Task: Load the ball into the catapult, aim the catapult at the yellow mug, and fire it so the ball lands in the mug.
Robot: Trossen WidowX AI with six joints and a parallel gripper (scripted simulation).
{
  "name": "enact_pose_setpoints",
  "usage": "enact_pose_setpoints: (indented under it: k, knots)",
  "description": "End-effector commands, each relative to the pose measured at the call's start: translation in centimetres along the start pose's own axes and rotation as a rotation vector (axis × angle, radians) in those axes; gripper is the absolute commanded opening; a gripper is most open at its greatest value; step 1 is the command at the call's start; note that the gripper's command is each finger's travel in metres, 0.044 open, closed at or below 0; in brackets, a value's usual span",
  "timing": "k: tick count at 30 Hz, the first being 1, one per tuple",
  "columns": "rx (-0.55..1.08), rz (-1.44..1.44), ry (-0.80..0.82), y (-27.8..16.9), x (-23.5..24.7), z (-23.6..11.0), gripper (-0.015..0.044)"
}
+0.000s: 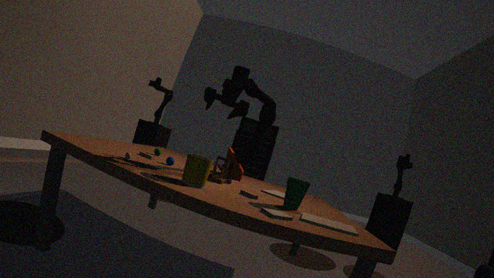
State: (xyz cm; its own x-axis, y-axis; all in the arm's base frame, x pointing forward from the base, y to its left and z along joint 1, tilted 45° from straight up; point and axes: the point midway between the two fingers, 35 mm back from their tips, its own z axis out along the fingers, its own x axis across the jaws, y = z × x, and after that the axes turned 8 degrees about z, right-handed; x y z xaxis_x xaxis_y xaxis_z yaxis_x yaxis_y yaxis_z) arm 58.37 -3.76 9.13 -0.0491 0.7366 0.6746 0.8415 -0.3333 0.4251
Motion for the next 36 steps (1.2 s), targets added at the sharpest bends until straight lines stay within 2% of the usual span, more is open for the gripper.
enact_pose_setpoints:
  k: [1, 16, 32, 33, 36]
  knots:
    - [-0.016, 0.0, 0.009, 0.58, 0.12, -0.11, 0.044]
    - [-0.016, 0.0, 0.009, 0.58, 0.12, -0.11, 0.044]
    - [-0.016, 0.0, 0.009, 0.58, 0.12, -0.11, 0.002]
    - [-0.016, 0.0, 0.009, 0.58, 0.12, -0.11, 0.0]
    - [-0.016, 0.0, 0.009, 0.58, 0.12, -0.11, 0.0]
